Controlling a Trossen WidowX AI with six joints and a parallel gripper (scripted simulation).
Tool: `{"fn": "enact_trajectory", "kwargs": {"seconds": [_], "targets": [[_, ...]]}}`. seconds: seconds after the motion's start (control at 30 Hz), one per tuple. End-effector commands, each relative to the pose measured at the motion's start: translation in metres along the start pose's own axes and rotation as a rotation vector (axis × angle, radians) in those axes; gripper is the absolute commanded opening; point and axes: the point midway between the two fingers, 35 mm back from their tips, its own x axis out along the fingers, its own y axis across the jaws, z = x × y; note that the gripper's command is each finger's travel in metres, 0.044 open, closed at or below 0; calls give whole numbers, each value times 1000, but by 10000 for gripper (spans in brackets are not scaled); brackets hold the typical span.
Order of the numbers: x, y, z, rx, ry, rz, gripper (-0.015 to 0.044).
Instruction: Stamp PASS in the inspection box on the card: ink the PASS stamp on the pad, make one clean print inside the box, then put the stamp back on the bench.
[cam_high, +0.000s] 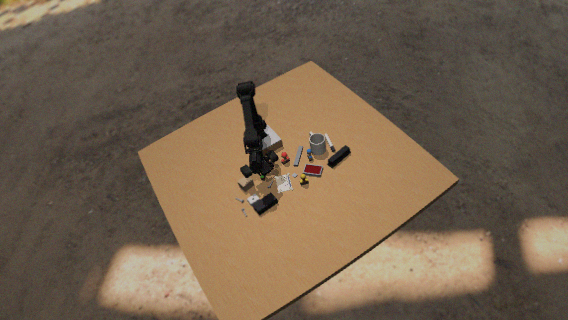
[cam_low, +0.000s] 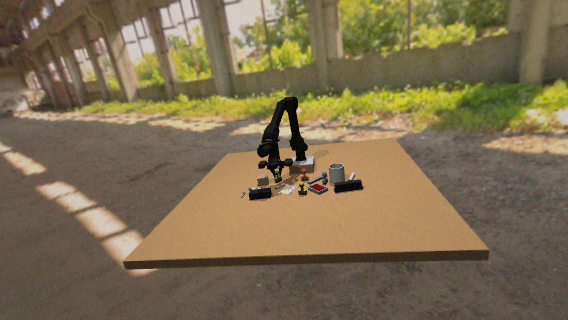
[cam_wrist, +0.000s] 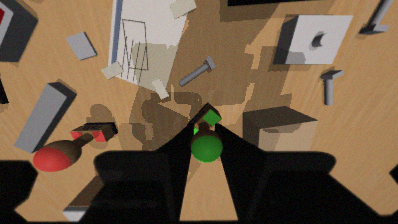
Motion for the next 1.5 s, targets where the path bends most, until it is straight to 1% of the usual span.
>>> {"fn": "enact_trajectory", "kwargs": {"seconds": [0.0, 1.47], "targets": [[-3, -1, 0, 3, 0, -4, 0], [-24, 0, 1, 3, 2, -9, 0]]}}
